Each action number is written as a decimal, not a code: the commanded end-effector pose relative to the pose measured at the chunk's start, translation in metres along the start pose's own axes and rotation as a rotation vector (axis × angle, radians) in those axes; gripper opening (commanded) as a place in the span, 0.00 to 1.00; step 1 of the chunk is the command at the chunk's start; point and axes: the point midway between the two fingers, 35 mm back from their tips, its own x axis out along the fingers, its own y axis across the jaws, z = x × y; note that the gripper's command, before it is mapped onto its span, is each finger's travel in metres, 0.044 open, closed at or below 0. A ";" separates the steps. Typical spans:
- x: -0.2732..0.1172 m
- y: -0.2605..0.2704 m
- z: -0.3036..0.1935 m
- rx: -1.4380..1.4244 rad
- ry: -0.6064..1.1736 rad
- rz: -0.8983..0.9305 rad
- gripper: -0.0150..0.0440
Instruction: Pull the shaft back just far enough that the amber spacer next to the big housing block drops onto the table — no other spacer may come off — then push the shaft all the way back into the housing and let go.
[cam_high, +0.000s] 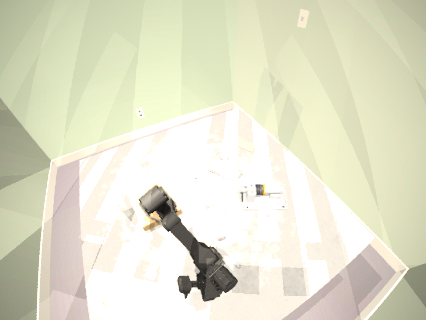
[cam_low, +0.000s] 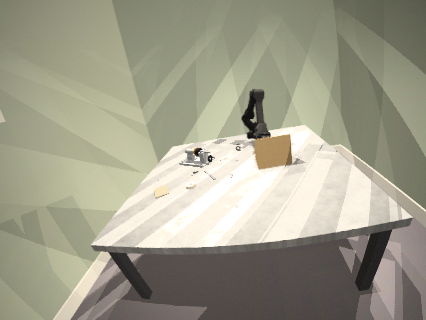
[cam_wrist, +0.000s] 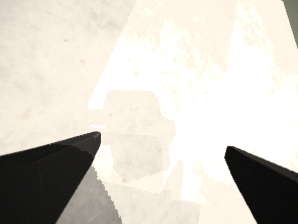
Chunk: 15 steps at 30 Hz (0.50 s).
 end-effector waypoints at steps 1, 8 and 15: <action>-0.026 0.051 0.002 -0.041 0.012 0.157 1.00; -0.082 0.129 -0.024 -0.164 0.078 0.379 1.00; -0.158 0.190 -0.068 -0.313 0.149 0.575 1.00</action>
